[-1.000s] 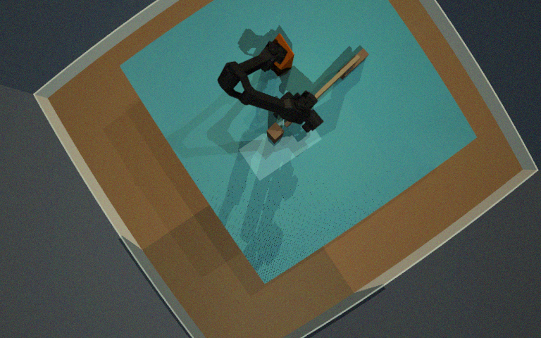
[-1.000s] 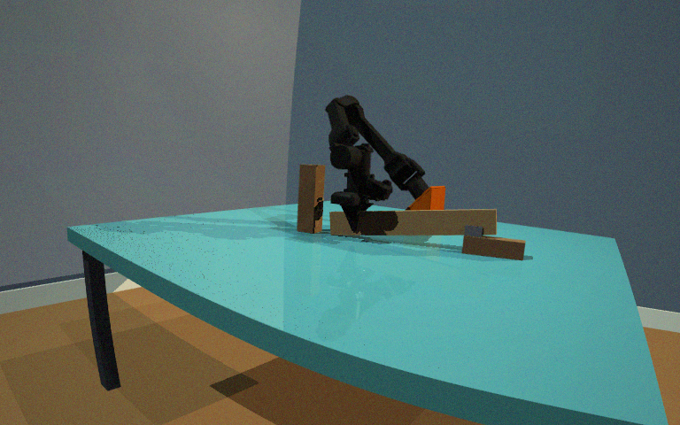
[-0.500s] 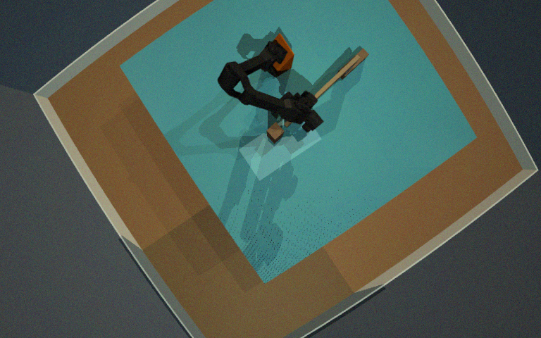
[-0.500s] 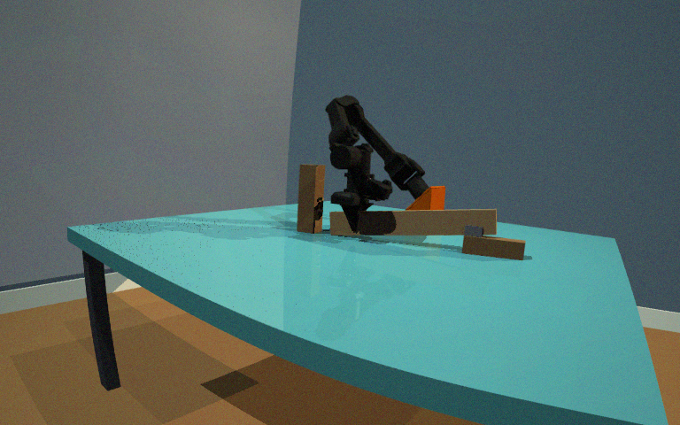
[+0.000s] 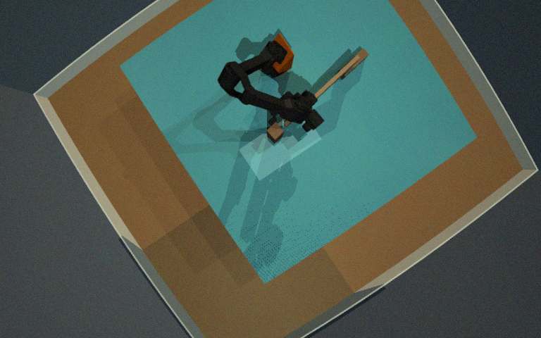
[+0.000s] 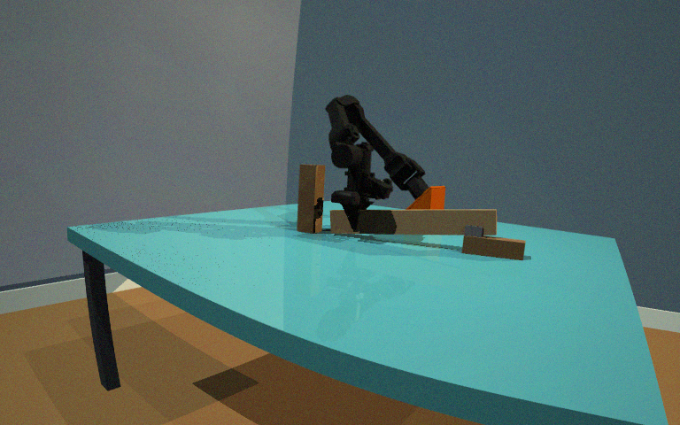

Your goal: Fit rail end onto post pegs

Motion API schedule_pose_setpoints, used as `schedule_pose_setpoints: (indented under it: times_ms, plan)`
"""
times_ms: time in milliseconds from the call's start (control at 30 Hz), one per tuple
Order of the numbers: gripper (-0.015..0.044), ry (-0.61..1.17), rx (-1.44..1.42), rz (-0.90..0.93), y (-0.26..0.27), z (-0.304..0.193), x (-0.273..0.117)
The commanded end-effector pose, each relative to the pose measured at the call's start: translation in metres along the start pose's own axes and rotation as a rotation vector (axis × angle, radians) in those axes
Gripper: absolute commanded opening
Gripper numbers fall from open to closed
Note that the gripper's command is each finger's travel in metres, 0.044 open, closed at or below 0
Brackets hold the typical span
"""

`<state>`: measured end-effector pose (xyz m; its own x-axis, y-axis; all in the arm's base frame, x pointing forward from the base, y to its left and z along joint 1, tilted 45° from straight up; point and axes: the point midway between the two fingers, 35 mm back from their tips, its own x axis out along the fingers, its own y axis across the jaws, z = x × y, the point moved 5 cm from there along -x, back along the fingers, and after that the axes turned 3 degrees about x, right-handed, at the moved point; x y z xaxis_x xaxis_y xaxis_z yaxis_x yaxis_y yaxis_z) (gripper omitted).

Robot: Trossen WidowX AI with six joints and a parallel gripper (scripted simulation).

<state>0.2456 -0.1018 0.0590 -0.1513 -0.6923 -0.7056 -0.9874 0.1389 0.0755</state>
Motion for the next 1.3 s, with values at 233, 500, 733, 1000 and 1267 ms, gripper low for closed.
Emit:
schedule_pose_setpoints:
  times_ms: [233,500,733,1000,1267]
  plan:
    - [0.0,-0.005,-0.001,-0.008,-0.003,0.0,-0.008]
    - [0.0,-0.005,-0.001,-0.008,-0.003,0.0,-0.012]
    - [0.0,-0.005,-0.001,-0.008,-0.004,0.0,-0.016]
    - [0.0,-0.005,-0.001,-0.008,-0.004,0.0,-0.02]
    - [0.0,-0.005,-0.001,-0.008,-0.004,0.0,-0.024]
